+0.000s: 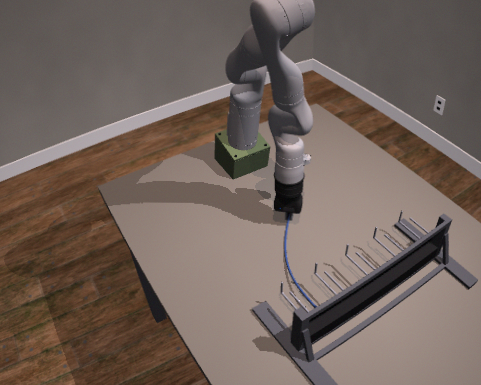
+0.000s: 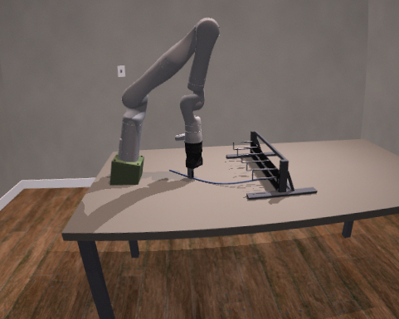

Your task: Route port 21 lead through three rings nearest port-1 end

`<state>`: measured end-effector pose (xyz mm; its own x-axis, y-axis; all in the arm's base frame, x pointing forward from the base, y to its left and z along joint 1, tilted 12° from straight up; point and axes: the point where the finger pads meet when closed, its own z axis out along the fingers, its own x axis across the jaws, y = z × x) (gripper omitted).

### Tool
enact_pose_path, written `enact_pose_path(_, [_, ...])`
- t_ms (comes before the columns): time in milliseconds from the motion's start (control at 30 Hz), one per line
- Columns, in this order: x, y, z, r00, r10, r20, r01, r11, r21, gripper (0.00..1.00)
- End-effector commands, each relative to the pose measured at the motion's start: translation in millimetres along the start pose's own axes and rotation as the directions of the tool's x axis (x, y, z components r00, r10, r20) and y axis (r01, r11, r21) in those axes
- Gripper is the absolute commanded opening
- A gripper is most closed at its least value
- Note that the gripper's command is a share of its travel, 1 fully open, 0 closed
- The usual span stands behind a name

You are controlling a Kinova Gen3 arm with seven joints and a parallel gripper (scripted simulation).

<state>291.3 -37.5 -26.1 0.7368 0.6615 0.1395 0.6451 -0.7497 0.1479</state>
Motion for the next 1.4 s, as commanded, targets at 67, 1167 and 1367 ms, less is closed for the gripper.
enact_pose_path(67, [0.1, 0.2, -0.3, 1.0, 0.0, 0.0, 0.0, 1.0, -0.001, 0.0])
enact_pose_path(1167, [0.1, 0.3, -2.3, 1.0, 0.0, 0.0, 0.0, 1.0, -0.001, 0.0])
enact_pose_path(1367, [0.1, 0.3, -6.6, 1.0, 0.0, 0.0, 0.0, 1.0, -0.001, 0.0])
